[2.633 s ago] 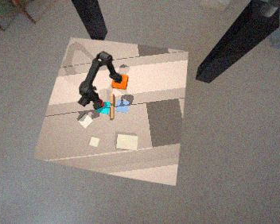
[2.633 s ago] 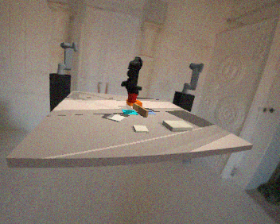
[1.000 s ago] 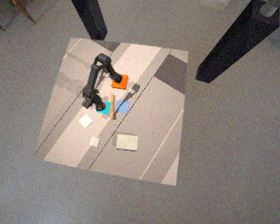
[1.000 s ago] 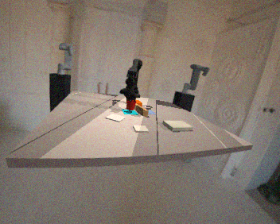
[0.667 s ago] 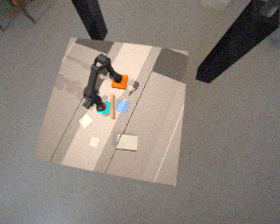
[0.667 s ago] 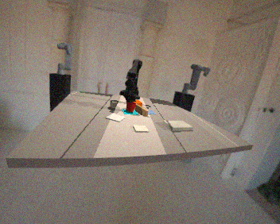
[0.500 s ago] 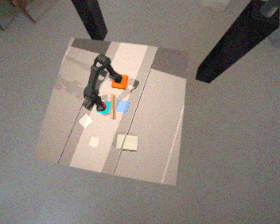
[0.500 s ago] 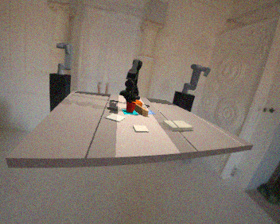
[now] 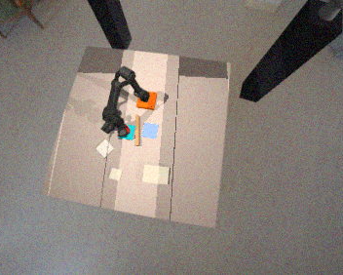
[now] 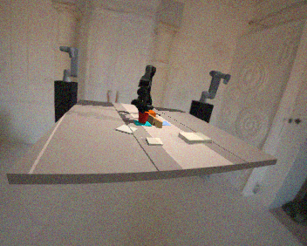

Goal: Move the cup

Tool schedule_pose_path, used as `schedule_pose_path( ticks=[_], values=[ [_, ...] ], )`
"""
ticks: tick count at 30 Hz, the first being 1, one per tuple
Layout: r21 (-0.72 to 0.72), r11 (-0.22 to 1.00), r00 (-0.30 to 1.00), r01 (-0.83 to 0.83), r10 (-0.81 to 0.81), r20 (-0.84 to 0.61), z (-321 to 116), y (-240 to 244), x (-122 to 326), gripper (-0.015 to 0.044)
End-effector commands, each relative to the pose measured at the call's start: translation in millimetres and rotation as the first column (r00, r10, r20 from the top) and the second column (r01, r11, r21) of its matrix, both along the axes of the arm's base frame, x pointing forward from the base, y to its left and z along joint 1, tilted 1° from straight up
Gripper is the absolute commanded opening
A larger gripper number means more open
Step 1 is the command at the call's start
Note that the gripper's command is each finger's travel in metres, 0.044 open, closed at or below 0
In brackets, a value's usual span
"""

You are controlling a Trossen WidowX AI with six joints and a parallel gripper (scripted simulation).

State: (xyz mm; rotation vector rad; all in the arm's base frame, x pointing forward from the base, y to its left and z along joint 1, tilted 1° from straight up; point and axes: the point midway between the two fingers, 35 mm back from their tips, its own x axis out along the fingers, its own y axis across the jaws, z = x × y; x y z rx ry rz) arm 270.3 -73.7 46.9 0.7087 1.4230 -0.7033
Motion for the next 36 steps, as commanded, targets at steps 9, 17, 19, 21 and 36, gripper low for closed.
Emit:
schedule_pose_path(
  ticks=[9, 17, 19, 21, 36],
  values=[
    [0.0, 1.0, 1.0, 0.0, 0.0, 0.001, 0, 0, 0, 0.0128],
    [-0.001, 1.0, 1.0, -0.001, 0.001, 0.0, 9, 0, 1, 0.0128],
    [-0.001, 1.0, 1.0, -0.001, 0.001, -0.001, 11, 0, 1, 0.0128],
    [-0.001, 1.0, 1.0, -0.001, 0.001, -0.001, 14, 0, 1, 0.0128],
    [-0.002, 1.0, 1.0, -0.003, 0.003, -0.004, 34, 0, 1, 0.0128]
  ],
)
